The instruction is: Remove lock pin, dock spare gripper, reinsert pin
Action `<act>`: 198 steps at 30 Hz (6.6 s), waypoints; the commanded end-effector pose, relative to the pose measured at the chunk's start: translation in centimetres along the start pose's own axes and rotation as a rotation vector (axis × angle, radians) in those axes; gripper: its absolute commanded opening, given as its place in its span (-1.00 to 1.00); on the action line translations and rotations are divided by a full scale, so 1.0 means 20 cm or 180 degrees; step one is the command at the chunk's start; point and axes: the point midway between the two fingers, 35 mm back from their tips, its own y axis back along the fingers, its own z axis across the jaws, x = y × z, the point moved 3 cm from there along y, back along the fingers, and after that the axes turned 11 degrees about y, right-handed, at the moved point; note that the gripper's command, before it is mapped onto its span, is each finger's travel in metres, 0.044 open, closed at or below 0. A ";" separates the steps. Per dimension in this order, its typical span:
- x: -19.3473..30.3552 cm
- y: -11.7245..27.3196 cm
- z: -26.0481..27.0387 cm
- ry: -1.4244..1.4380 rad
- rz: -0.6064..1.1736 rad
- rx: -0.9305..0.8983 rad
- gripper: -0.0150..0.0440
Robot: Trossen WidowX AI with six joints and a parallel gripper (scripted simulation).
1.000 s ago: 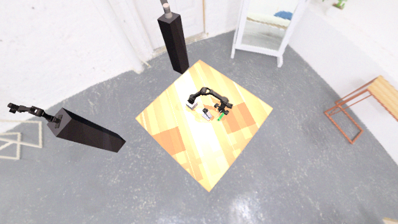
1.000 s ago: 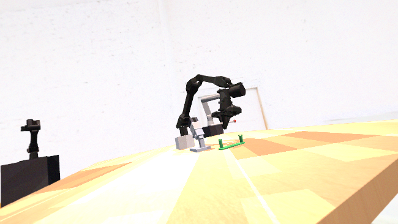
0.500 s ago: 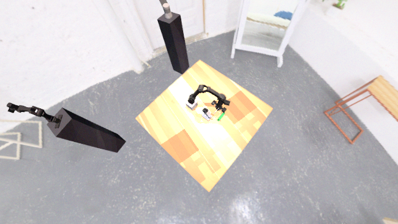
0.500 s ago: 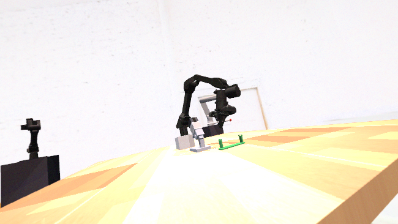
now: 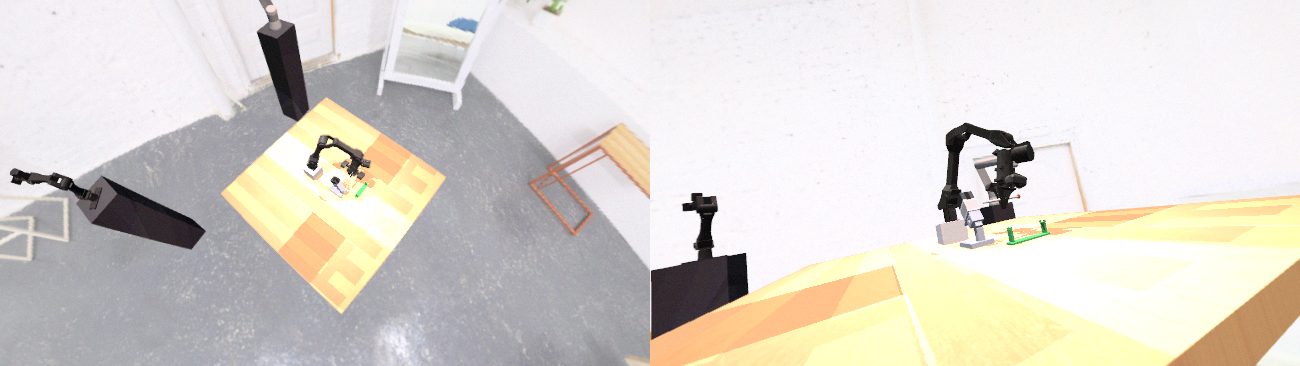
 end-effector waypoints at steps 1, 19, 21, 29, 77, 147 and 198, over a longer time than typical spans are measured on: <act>-0.01 0.01 0.04 -0.0017 -0.0014 0.0018 -0.49; -0.07 -0.25 0.02 -0.0019 -0.0028 0.0018 -0.49; -0.06 -0.25 0.02 -0.0019 -0.0029 0.0017 -0.49; -0.03 -0.24 0.03 -0.0022 -0.0027 0.0023 -0.49; 0.11 -0.29 0.05 -0.0007 -0.0044 -0.0048 -0.49; 0.23 -0.27 0.07 -0.0005 -0.0077 -0.0122 0.19; 0.06 0.10 0.08 0.0116 0.0016 -0.0295 0.99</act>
